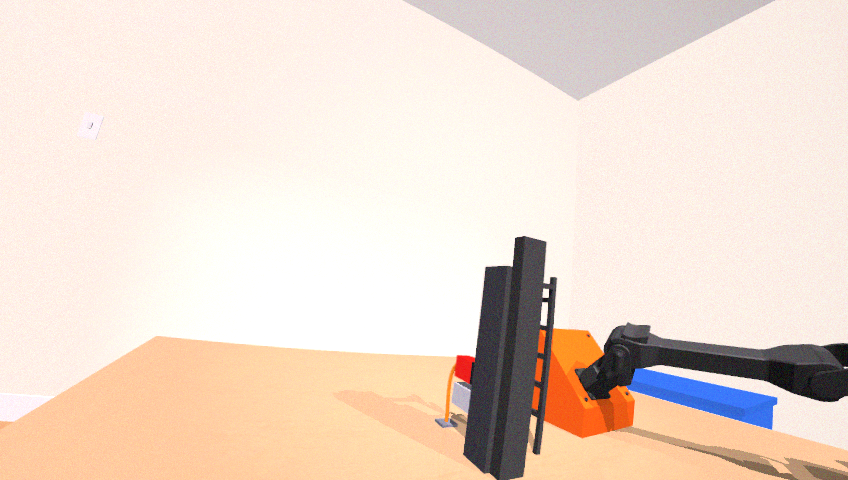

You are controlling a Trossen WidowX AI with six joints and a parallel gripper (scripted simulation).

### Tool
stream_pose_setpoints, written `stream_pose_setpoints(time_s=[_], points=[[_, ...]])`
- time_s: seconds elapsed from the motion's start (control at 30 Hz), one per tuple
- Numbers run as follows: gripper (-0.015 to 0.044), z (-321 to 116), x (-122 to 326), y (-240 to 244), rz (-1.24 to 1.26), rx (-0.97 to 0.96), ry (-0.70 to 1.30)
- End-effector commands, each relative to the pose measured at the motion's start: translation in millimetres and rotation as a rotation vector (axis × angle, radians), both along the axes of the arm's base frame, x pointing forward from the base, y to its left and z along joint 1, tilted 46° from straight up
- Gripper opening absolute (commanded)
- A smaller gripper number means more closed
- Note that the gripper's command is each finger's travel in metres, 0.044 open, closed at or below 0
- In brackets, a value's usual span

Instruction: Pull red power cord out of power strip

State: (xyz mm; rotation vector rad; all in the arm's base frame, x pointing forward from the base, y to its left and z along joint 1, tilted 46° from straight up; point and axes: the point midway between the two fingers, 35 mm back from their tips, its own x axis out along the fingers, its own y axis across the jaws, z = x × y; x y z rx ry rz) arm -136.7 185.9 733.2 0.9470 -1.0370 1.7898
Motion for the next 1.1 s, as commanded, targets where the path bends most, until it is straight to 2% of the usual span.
stream_pose_setpoints(time_s=[0.0,0.3,0.6,0.8,1.07], points=[[0.016,13,23,-33,-0.054,0.093,0.063],[0.016,34,91,-141,-0.218,0.382,0.241],[0.016,24,168,-245,-0.322,0.575,0.456],[0.016,0,231,-314,-0.423,0.702,0.67],[0.016,-61,317,-395,-0.555,0.815,1.005]])
